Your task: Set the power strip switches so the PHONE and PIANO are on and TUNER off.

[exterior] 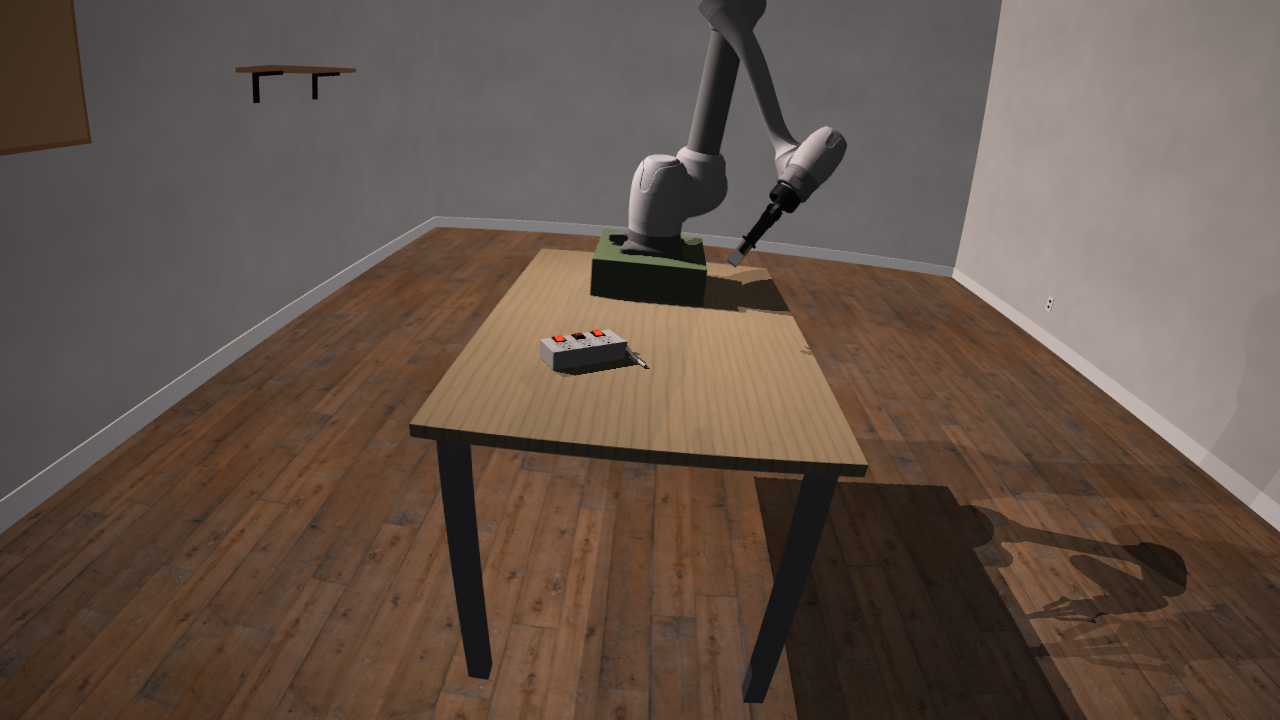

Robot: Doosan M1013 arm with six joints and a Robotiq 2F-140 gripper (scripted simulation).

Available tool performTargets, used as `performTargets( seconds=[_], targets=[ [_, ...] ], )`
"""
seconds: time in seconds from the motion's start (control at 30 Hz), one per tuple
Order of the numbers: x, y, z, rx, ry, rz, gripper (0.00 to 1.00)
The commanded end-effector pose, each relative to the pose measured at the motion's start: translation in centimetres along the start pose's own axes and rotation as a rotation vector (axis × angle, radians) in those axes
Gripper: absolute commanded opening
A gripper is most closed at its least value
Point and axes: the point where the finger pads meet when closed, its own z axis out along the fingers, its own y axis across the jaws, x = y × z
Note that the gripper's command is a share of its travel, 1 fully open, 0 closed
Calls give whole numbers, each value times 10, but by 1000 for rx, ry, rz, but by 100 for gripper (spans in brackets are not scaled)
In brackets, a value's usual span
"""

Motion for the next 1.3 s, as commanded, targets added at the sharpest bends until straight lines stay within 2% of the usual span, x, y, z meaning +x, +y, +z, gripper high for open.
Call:
performTargets(
  seconds=[0.0,0.03,0.07,0.1,0.13,0.17,0.2,0.23,0.27,0.3,0.33,0.37,0.4,0.43,0.5,0.57,0.6,0.63,0.67,0.77,0.8,0.83,0.87,0.97,1.07,1.17,1.2,1.27],
  targets=[
    [-13,19,39,146,-36,3,0],
    [-18,25,50,189,-40,10,0],
    [-18,25,50,189,-40,10,0],
    [-23,30,62,232,-42,19,0],
    [-23,30,62,232,-42,19,0],
    [-30,36,75,276,-41,28,0],
    [-30,36,75,276,-41,28,0],
    [-36,42,87,318,-38,39,0],
    [-36,42,87,318,-38,39,0],
    [-43,48,99,360,-32,52,0],
    [-43,48,99,360,-32,52,0],
    [-50,54,112,400,-24,66,0],
    [-50,54,112,400,-24,66,0],
    [-58,60,125,439,-13,82,0],
    [-58,60,125,439,-13,82,0],
    [-75,72,150,509,13,116,0],
    [-75,72,150,509,13,116,0],
    [-85,78,163,540,28,135,0],
    [-85,78,163,540,28,135,0],
    [-105,89,188,593,61,175,0],
    [-105,89,188,593,61,175,0],
    [-115,94,200,615,79,196,0],
    [-115,94,200,615,79,196,0],
    [-137,104,223,651,113,238,0],
    [-137,104,223,651,113,238,0],
    [-170,115,254,685,160,298,0],
    [-170,115,254,685,160,298,0],
    [-190,121,271,698,187,334,0]
  ],
)
